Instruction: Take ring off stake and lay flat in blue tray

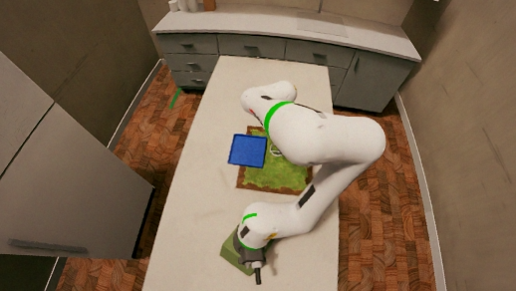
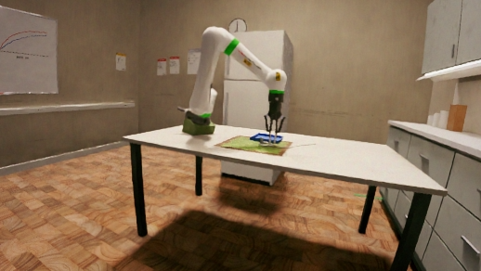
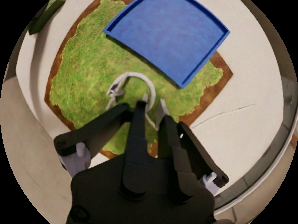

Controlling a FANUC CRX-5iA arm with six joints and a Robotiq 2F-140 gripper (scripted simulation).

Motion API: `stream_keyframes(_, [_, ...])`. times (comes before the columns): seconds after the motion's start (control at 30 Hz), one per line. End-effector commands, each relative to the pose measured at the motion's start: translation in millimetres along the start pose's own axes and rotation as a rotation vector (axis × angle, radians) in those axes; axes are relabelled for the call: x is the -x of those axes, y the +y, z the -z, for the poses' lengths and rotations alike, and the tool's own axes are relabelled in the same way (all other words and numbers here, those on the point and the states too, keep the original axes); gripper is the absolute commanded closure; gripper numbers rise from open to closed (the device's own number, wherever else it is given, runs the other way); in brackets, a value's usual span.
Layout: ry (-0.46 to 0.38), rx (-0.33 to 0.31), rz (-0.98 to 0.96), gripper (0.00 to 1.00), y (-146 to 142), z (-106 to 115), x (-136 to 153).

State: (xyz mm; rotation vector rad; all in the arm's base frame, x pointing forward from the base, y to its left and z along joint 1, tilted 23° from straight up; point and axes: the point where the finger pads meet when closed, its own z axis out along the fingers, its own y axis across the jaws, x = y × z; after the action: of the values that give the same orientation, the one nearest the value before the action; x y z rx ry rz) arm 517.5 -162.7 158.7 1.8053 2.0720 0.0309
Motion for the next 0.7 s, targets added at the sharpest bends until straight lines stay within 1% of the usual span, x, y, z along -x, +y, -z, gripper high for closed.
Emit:
stream_keyframes(0.0, [-0.001, 0.002, 0.0, 0.76, 0.6, 0.2, 0.3])
stream_keyframes(0.67, [-0.001, 0.002, 0.0, 0.76, 0.6, -6.6, 0.3])
